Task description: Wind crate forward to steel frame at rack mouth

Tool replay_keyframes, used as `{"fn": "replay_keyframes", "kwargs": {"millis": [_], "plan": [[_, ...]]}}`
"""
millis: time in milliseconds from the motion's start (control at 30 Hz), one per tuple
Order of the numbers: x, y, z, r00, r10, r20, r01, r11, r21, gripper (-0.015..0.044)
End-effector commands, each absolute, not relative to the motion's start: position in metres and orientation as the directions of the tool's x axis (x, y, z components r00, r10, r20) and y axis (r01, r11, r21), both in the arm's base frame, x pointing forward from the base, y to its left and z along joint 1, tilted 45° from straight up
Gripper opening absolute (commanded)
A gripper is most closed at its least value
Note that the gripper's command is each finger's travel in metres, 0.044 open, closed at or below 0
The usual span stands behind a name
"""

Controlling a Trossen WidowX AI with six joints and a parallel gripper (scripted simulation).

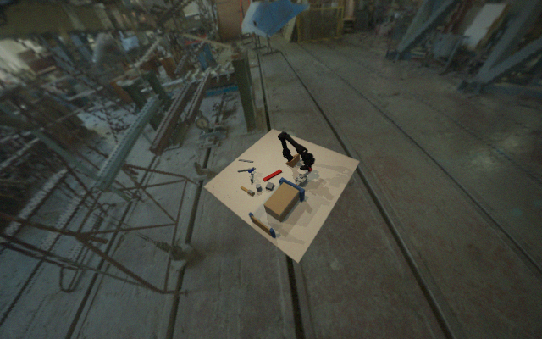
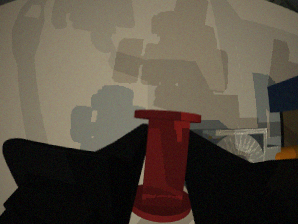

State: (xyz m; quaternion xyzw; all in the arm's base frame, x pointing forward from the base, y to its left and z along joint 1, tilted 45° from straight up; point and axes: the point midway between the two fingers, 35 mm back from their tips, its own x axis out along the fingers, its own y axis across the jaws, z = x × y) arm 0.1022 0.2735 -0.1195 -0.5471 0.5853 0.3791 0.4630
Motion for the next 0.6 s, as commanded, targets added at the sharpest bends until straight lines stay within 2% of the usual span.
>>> {"fn": "replay_keyframes", "kwargs": {"millis": [0,567], "plan": [[0.098,0.26,-0.114,0.02,-0.318,-0.948,-0.992,0.114,-0.06,0.0],[0.096,0.243,-0.098,0.02,-0.32,-0.947,-0.992,0.114,-0.059,0.0]]}}
